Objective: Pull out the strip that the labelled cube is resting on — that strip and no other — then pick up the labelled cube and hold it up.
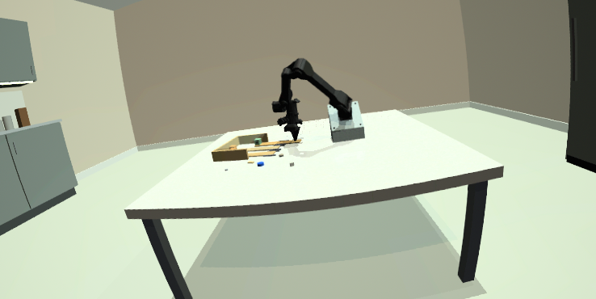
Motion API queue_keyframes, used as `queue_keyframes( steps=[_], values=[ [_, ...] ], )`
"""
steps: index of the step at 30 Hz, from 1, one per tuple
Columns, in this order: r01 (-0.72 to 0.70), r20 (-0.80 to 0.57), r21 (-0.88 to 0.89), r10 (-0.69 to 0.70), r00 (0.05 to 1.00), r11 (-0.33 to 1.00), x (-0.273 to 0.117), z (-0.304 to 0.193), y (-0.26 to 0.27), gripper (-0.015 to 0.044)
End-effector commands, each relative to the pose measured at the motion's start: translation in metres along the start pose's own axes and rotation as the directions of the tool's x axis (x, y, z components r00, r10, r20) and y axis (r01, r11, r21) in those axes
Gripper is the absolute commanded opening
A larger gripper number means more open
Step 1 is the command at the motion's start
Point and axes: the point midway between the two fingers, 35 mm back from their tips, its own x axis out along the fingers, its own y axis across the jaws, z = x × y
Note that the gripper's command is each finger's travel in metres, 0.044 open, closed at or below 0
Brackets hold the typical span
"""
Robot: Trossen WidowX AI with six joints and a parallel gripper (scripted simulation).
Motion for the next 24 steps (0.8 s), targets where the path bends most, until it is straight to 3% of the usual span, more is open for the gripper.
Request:
queue_keyframes(
  steps=[1,24],
  values=[
    [0.004,-0.028,0.003,-0.004,1.0,1.0,0.005,-0.015,0.001,0.0],
    [0.004,-0.029,0.004,-0.004,1.0,1.0,0.004,-0.048,0.0,0.0]
  ],
)
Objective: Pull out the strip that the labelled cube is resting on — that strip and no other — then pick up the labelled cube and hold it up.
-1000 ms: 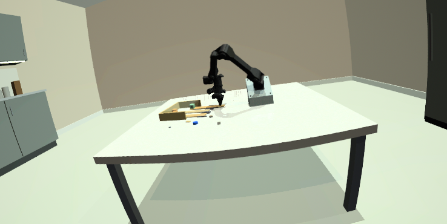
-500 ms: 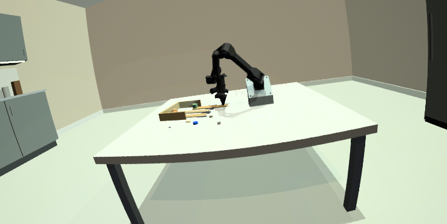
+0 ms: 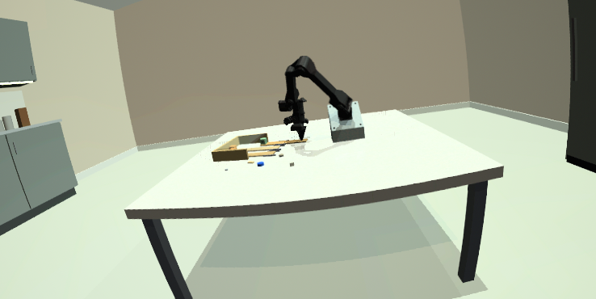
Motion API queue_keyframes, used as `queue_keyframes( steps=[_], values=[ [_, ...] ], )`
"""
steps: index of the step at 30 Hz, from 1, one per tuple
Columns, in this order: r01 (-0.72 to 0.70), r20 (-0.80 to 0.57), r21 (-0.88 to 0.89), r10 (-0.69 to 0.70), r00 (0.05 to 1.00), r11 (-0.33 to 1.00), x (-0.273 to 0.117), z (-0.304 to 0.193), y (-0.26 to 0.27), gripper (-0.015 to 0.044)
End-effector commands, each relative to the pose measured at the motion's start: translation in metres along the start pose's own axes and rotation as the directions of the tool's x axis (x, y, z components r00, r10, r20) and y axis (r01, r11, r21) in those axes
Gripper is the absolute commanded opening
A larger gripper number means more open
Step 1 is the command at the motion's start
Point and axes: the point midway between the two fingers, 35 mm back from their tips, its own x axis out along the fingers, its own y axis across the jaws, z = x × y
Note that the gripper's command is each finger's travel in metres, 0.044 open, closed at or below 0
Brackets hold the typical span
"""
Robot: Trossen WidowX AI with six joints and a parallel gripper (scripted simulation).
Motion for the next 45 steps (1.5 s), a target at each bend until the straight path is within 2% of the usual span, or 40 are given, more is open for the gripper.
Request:
queue_keyframes(
  steps=[1,28,45],
  values=[
    [0.004,-0.031,0.004,-0.003,1.0,1.0,0.005,-0.016,0.001,0.0],
    [0.004,-0.033,0.005,-0.004,0.999,1.0,0.004,-0.052,0.001,0.0],
    [0.004,-0.033,0.005,-0.004,0.999,1.0,0.004,-0.053,0.001,0.0]
  ],
)
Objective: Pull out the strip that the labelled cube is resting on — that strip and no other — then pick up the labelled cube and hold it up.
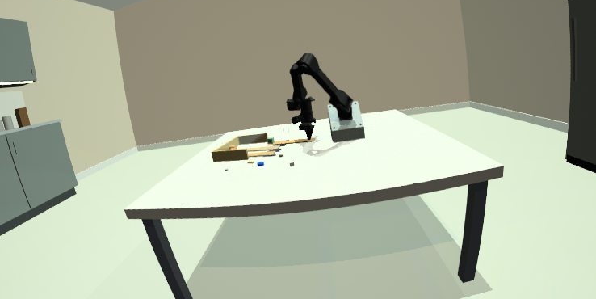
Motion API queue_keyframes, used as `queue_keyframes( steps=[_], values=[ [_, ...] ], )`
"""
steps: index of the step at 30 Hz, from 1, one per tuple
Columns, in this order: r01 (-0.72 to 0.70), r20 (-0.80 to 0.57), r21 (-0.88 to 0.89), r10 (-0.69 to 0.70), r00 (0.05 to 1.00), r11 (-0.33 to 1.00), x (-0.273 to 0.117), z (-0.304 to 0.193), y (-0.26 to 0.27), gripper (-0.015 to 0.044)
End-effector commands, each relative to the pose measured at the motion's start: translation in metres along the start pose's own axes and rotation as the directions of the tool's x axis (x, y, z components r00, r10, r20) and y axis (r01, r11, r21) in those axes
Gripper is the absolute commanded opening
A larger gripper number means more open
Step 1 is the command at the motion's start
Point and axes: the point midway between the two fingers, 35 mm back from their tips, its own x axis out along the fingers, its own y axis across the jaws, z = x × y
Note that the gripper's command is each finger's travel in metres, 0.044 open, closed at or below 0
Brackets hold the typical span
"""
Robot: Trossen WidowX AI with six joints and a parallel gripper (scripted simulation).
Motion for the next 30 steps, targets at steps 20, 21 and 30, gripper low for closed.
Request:
queue_keyframes(
  steps=[20,21,30],
  values=[
    [0.003,-0.005,0.001,-0.003,1.0,1.0,-0.006,0.001,0.0,0.0],
    [0.005,-0.011,0.002,-0.005,1.0,1.0,-0.015,0.002,-0.001,0.0],
    [0.008,-0.031,0.023,-0.007,0.999,1.0,-0.041,0.009,0.0,0.0053]
  ],
)
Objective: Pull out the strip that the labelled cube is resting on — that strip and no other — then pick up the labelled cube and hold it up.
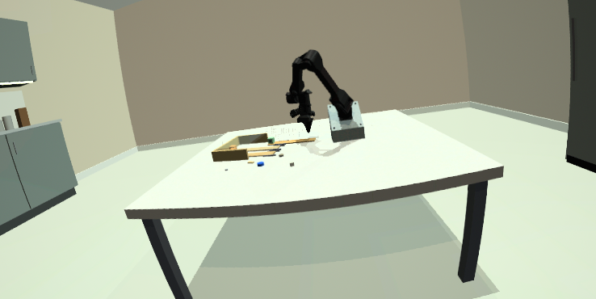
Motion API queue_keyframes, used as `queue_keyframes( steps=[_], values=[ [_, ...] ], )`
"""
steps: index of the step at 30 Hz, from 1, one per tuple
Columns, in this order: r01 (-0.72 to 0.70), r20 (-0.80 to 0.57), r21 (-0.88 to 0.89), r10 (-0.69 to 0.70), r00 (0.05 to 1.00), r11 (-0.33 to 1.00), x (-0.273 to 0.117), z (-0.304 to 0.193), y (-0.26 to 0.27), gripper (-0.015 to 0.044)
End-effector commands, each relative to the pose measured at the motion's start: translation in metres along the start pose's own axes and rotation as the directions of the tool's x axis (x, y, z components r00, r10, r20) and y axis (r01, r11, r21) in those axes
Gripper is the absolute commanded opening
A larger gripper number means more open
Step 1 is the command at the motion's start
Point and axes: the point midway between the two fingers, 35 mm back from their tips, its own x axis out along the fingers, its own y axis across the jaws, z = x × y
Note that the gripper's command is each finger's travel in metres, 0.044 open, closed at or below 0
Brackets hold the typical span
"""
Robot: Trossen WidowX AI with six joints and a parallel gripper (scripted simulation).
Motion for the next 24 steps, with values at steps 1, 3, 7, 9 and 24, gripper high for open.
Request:
queue_keyframes(
  steps=[1,3,7,9,24],
  values=[
    [0.005,-0.006,0.032,-0.005,1.0,0.999,-0.002,0.012,0.0,0.0079],
    [0.005,-0.006,0.054,-0.005,1.0,0.999,-0.003,0.023,0.001,0.0131],
    [0.005,-0.005,0.055,-0.005,1.0,0.998,-0.005,0.036,0.001,0.0236],
    [0.005,-0.005,0.055,-0.005,1.0,0.998,-0.007,0.044,0.001,0.0289],
    [0.005,-0.003,0.052,-0.005,1.0,0.999,-0.016,0.101,0.002,0.044]
  ],
)
